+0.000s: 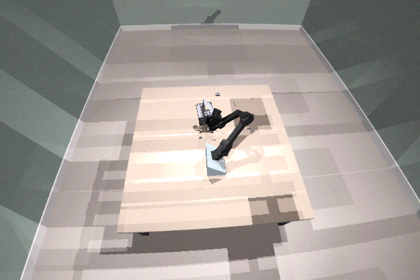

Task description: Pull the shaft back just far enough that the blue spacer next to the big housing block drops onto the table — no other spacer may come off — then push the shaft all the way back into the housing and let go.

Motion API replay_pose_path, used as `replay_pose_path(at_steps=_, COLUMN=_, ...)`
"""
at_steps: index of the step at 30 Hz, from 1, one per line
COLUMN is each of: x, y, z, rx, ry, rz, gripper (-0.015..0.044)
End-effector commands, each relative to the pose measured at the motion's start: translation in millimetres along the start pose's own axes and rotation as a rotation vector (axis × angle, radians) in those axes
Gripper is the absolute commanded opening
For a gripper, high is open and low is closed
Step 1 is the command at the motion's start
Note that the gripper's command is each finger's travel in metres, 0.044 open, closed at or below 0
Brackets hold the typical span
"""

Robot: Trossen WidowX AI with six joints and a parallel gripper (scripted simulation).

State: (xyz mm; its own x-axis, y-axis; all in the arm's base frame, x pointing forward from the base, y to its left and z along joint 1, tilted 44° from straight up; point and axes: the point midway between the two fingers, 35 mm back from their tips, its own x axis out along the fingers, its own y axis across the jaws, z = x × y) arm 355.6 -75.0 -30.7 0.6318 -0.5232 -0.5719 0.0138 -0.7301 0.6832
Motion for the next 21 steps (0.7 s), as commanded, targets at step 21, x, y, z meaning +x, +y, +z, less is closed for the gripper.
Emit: replay_pose_path(at_steps=21, x=5.0, y=0.7, z=-7.7, rx=0.002, ry=0.008, rz=0.0, gripper=0.0)
